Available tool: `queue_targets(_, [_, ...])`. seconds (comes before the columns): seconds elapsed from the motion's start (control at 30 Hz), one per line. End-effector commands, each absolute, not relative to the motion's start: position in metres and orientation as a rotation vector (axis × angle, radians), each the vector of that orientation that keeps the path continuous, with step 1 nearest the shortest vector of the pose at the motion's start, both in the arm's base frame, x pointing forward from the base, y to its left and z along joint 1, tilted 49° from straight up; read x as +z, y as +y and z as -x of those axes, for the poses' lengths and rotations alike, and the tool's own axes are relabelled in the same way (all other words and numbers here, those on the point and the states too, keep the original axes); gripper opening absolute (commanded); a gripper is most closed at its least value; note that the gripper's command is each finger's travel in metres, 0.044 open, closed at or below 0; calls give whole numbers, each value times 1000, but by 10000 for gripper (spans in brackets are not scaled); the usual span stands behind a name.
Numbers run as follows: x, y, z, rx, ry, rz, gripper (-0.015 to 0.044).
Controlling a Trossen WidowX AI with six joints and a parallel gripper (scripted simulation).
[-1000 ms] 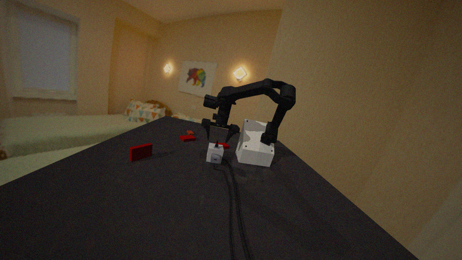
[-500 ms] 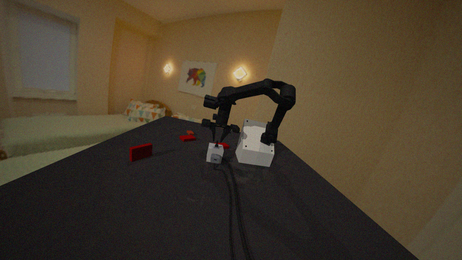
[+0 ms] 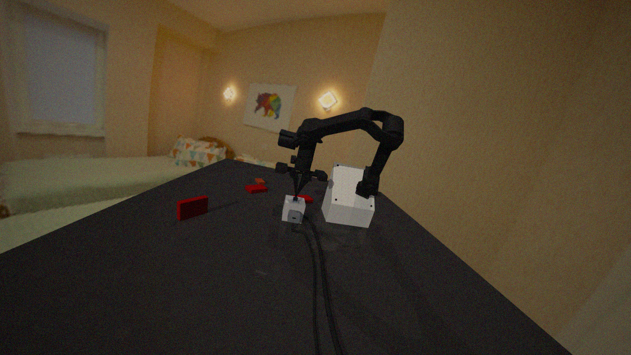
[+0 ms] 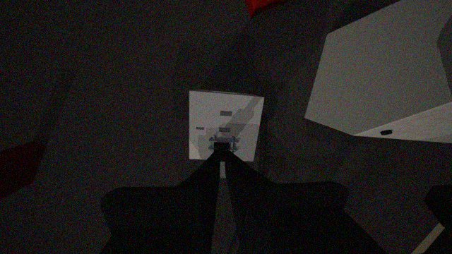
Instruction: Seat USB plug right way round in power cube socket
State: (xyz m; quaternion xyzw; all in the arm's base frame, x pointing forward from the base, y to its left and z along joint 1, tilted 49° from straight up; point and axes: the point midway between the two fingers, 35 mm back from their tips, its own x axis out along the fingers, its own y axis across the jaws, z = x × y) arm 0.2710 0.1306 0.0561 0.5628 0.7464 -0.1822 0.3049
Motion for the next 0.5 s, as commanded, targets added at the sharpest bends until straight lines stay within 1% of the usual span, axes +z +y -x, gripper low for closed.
queue_targets(0.0, [56,131,-271,-480,1975,-1490,0])
queue_targets(0.47, [59,127,-272,-483,1976,-1490,0])
